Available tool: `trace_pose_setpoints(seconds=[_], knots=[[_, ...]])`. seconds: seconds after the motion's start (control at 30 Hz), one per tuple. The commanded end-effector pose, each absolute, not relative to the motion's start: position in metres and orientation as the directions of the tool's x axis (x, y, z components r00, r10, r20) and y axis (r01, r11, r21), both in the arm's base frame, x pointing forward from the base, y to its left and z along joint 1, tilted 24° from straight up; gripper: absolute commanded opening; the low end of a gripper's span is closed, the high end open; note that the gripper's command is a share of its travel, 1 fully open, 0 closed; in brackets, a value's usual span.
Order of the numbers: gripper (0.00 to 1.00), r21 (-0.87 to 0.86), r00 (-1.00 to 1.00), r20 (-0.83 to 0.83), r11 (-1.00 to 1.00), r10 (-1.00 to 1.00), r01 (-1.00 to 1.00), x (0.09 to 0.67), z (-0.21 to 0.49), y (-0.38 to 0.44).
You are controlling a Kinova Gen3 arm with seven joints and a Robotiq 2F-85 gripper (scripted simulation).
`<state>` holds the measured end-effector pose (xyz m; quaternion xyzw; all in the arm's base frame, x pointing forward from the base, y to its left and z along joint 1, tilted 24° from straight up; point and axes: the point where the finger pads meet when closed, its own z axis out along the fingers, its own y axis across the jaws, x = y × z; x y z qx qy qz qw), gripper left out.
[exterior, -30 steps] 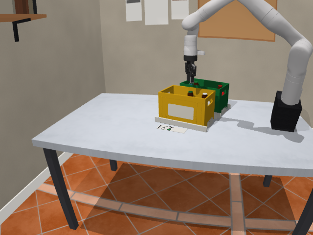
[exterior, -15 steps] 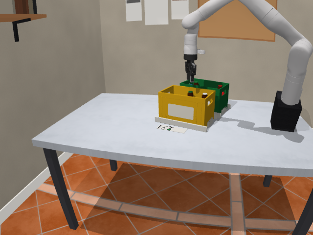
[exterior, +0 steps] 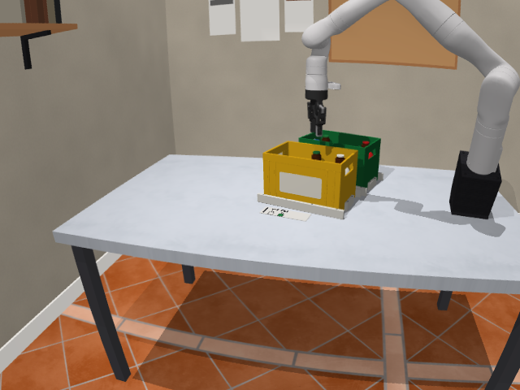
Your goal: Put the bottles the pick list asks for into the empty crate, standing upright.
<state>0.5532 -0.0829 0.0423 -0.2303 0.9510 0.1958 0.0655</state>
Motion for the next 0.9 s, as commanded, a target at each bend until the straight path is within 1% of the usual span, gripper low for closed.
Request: trace_pose_setpoints(seconds=[0.0, 0.33, 0.87], knots=[[0.67, 0.341, -0.885, -0.216, 0.818, -0.412, -0.463, 0.554, 0.043, -0.084], [0.67, 0.341, -0.885, -0.216, 0.818, -0.412, -0.463, 0.551, 0.039, -0.094], [0.67, 0.340, -0.885, -0.216, 0.818, -0.412, -0.463, 0.553, 0.009, -0.163]])
